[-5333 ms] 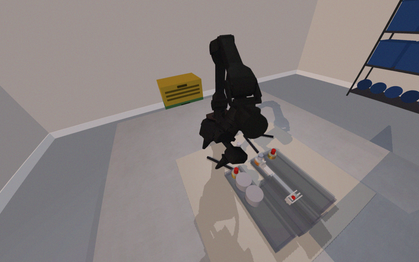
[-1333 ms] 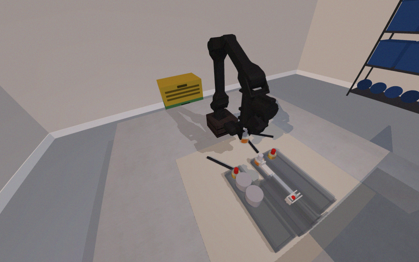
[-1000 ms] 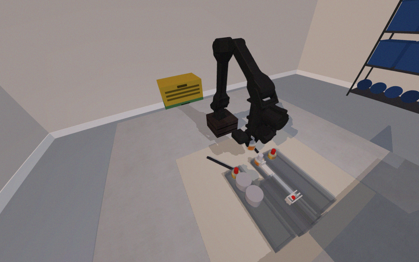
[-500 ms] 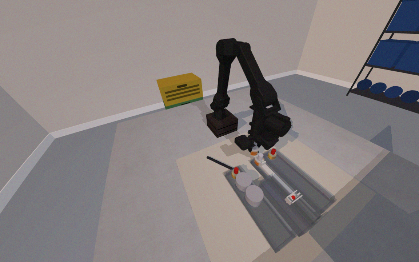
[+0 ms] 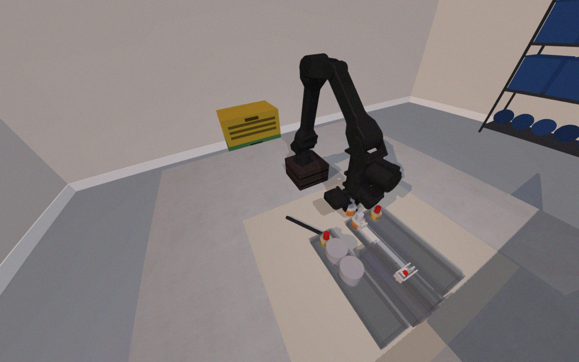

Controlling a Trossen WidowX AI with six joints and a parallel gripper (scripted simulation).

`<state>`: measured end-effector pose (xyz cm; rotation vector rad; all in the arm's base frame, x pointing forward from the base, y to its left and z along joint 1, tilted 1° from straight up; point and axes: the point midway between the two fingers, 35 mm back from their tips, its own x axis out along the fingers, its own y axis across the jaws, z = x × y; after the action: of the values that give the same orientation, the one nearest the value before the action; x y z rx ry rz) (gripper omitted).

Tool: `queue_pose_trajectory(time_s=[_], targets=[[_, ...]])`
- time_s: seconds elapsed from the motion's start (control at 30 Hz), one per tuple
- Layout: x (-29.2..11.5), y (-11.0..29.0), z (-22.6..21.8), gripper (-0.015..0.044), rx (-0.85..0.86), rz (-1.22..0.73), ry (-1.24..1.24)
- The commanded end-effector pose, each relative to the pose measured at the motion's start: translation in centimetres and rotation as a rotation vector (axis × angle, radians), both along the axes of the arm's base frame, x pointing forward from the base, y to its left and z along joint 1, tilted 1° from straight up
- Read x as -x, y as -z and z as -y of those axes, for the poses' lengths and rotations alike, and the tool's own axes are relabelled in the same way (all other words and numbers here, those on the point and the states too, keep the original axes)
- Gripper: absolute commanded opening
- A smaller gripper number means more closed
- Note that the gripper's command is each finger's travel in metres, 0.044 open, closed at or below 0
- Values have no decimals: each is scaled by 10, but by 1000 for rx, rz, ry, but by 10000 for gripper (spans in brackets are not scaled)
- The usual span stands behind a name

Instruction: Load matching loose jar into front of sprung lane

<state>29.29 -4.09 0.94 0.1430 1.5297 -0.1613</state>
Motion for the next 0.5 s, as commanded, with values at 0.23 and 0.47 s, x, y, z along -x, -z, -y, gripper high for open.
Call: queue_pose_trajectory(time_s=[0.23, 0.47], targets=[[-6, 0, 1, 0, 0, 5, 3], [-9, 0, 1, 0, 0, 5, 3]])
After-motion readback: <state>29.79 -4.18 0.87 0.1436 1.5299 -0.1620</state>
